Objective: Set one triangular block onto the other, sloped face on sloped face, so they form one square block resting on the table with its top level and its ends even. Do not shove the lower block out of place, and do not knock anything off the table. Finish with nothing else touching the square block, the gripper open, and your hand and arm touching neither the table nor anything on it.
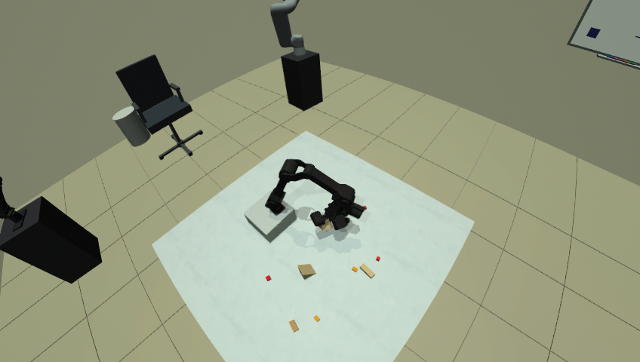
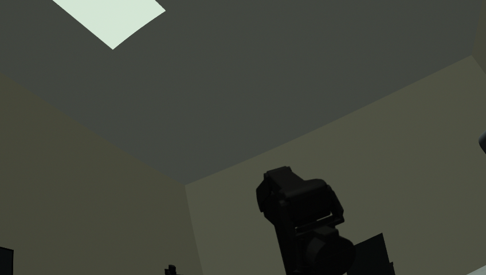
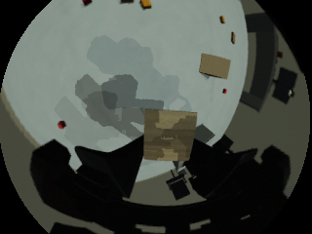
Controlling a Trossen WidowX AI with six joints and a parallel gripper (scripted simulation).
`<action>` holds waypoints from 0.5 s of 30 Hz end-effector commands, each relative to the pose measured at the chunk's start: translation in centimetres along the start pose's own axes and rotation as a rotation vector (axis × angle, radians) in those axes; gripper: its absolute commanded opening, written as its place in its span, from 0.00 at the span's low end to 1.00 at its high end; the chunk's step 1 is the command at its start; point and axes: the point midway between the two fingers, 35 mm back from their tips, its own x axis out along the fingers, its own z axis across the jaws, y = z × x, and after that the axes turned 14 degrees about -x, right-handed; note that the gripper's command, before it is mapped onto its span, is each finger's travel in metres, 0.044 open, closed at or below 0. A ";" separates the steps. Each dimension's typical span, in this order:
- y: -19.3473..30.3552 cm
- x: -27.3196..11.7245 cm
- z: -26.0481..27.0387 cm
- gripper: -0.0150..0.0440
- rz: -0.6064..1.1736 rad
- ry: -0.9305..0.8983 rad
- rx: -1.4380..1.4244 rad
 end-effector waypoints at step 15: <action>0.4 -0.3 -0.3 0.25 -0.103 -0.083 0.596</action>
